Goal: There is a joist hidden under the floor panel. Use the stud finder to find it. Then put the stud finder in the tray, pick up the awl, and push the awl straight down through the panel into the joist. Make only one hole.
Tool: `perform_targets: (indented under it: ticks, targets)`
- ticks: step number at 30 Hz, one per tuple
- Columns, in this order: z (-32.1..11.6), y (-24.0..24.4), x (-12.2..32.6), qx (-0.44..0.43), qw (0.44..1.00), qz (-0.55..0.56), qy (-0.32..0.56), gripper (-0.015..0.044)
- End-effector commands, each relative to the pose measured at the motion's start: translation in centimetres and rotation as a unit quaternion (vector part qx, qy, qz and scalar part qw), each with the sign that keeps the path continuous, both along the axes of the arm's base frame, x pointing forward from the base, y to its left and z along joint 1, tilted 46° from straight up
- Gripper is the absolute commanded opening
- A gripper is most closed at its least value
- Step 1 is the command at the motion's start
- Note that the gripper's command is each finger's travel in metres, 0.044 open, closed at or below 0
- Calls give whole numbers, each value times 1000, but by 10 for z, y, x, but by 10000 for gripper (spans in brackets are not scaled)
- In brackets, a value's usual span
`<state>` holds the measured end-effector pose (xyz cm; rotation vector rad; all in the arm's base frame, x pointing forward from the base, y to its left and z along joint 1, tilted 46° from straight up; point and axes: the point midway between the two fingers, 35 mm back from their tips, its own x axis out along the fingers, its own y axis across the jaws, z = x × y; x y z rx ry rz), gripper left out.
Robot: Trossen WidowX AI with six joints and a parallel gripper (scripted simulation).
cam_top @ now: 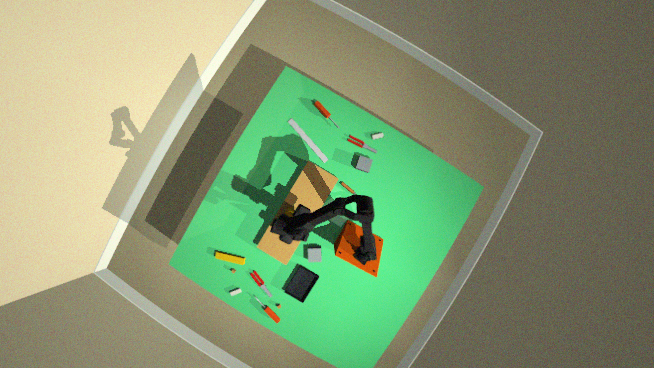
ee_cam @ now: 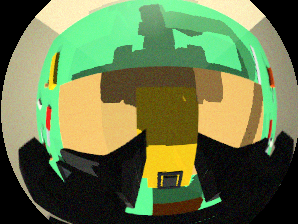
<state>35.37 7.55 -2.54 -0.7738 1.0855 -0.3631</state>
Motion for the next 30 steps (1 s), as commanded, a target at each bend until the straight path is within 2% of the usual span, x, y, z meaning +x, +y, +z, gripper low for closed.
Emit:
perform_targets:
  ticks: [1, 30]
  targets:
    - [-11, 11, -3, 3, 1000, 2, 3, 0]
    - [-75, 75, -13, 6, 1000, 2, 3, 0]
